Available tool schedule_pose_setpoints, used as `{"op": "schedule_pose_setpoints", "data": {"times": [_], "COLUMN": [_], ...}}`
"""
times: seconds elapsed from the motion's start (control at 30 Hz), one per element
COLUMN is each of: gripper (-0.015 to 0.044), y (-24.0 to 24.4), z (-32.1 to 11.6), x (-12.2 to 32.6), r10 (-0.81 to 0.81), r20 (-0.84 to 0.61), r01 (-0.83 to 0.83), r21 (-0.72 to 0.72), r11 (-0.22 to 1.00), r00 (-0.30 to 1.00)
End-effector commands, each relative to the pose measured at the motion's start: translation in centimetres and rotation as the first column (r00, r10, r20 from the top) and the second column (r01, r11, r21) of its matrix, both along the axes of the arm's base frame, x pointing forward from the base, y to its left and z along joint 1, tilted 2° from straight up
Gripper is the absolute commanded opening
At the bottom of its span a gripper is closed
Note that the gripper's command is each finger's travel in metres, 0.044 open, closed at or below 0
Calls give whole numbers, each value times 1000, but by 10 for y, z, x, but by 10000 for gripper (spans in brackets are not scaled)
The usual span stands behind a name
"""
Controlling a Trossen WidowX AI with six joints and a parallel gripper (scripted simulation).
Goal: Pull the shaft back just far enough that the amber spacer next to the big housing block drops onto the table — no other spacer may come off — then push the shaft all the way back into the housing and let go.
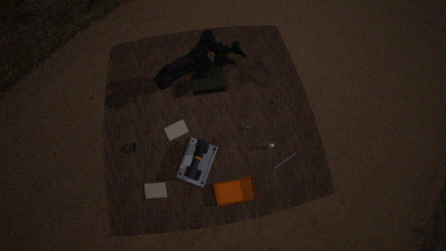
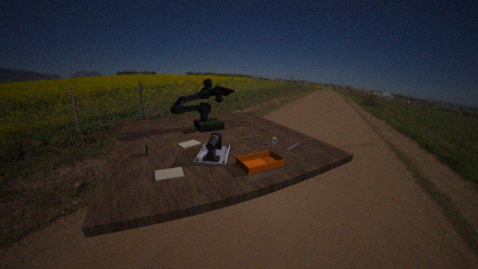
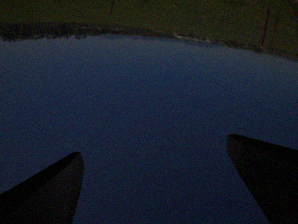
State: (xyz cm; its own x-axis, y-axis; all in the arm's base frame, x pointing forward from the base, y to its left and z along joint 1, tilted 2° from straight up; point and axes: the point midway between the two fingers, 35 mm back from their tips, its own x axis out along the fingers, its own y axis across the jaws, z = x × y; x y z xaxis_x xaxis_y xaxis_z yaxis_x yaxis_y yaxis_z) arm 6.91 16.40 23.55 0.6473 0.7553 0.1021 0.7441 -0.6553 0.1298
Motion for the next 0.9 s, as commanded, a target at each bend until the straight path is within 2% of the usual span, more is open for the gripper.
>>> {"op": "schedule_pose_setpoints", "data": {"times": [0.0,0.1,0.23,0.3,0.4,0.5,0.63,0.77,0.87], "gripper": [426,440,440,440,440,440,440,440,440], "y": [0,5,15,20,27,34,41,48,50], "z": [1,10,22,25,28,30,30,27,23], "x": [0,7,20,27,40,51,67,94,108], "r10": [-4,-36,48,149,270,431,645,858,911], "r20": [16,238,549,648,699,696,596,332,180], "r01": [5,90,297,409,522,623,731,822,843], "r21": [-15,-223,-521,-624,-689,-713,-677,-546,-477], "r11": [1000,971,800,666,504,321,84,-165,-248], "r00": [1000,971,834,747,662,575,478,393,370]}}
